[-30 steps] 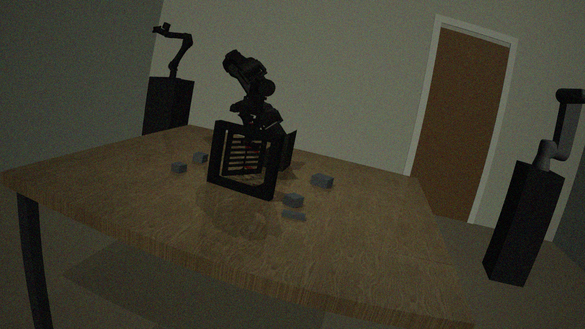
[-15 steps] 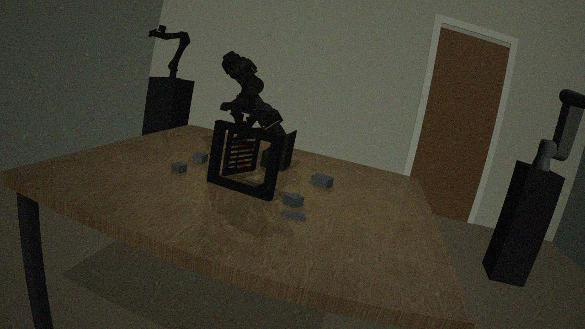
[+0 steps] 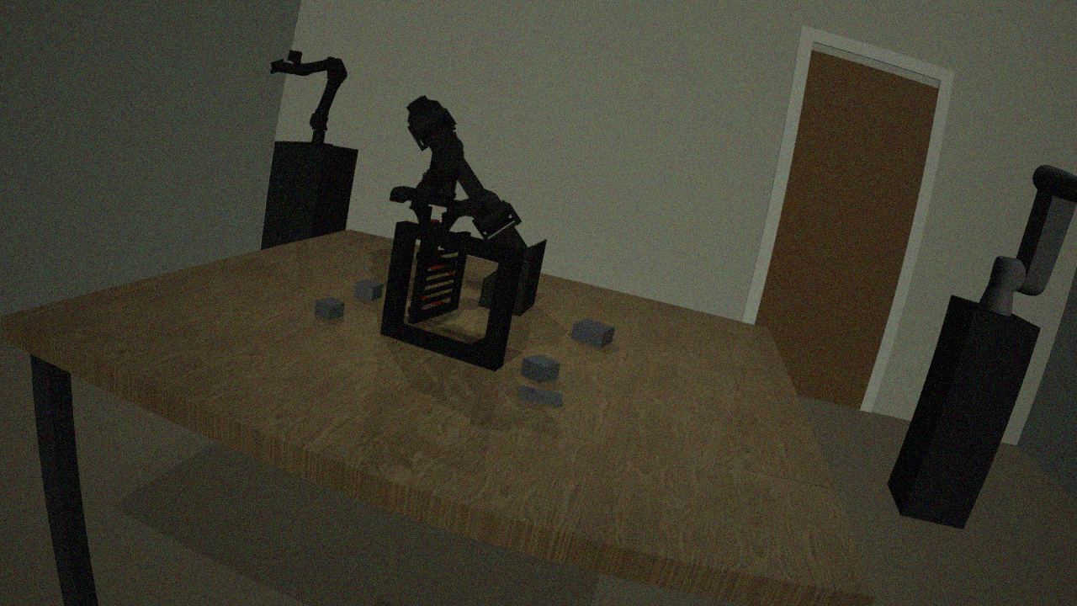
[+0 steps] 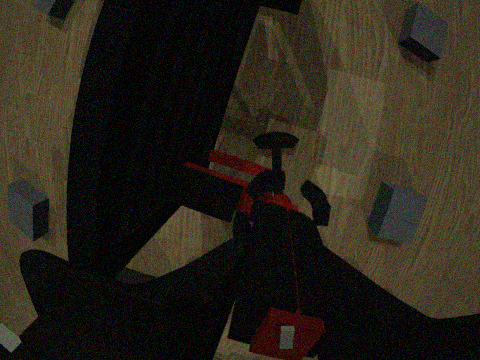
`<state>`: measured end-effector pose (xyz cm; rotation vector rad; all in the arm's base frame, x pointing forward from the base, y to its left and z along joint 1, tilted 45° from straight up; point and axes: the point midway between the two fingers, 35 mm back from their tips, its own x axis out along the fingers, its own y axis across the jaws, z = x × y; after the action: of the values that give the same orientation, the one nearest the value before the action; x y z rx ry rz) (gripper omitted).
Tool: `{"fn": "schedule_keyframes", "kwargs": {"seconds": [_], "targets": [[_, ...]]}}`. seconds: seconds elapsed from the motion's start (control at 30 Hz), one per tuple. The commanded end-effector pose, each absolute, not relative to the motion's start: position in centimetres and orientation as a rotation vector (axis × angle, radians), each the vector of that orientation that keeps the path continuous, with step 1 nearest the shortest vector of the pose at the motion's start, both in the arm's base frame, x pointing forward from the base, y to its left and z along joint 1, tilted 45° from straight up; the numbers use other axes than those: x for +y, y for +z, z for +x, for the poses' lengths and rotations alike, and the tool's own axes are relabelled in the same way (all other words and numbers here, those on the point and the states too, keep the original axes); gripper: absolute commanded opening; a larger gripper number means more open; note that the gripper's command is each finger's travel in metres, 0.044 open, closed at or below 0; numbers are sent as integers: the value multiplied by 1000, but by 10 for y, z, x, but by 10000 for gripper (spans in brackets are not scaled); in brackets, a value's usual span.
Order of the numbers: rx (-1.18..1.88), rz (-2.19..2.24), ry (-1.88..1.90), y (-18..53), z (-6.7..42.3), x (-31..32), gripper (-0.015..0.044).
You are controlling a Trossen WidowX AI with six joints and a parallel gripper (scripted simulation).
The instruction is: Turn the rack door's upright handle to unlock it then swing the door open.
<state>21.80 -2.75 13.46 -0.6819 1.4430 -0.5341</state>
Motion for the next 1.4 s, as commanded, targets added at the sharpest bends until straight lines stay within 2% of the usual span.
{"fn": "schedule_keyframes", "kwargs": {"seconds": [0.0, 0.4, 0.73, 0.77, 1.37], "targets": [[1452, -723, -504, 140, 220, -32, 27], [1452, -723, -504, 140, 220, -32, 27], [1452, -723, -504, 140, 220, -32, 290], [1452, -723, -504, 140, 220, -32, 299], [1413, -718, -464, 159, 219, -12, 299]]}}
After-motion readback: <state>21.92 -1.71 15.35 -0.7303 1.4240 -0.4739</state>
